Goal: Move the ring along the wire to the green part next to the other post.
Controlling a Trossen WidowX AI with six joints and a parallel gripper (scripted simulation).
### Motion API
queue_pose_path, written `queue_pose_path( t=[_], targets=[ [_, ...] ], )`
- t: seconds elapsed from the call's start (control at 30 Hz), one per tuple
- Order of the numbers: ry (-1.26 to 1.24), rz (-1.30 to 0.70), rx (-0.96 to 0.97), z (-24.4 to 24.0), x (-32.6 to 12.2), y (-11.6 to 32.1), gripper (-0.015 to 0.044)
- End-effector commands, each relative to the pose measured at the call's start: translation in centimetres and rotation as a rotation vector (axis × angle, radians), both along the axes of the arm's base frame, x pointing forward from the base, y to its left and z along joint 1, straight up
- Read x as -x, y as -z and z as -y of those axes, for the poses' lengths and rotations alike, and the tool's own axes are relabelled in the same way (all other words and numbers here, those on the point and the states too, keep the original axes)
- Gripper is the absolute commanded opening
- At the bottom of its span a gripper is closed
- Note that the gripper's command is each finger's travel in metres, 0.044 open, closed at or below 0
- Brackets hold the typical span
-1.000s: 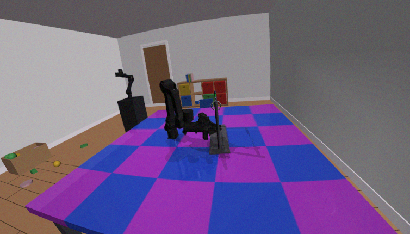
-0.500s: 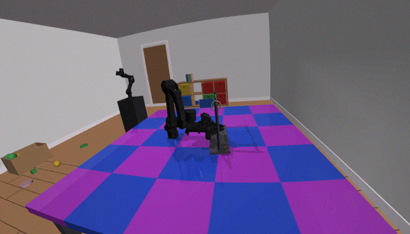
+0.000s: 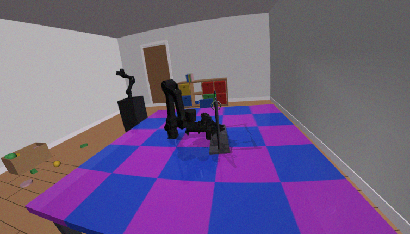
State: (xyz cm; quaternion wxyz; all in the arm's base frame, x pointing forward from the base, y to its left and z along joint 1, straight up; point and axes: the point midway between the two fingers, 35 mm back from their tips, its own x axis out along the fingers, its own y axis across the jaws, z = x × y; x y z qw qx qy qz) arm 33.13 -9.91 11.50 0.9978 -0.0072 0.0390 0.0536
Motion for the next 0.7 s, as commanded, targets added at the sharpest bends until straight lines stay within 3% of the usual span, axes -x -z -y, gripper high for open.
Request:
queue_pose_path(
  t=[0.0, 0.2, 0.57, 0.67],
  targets=[
    [0.003, 0.007, 0.001, 0.13, -0.15, -0.21, 0.016],
    [0.003, 0.007, 0.001, 0.13, -0.15, -0.21, 0.016],
    [0.0, 0.0, 0.0, 0.0, -0.01, -0.01, -0.0129],
    [0.0, 0.0, 0.0, 0.0, -0.01, -0.01, -0.015]
  ],
)
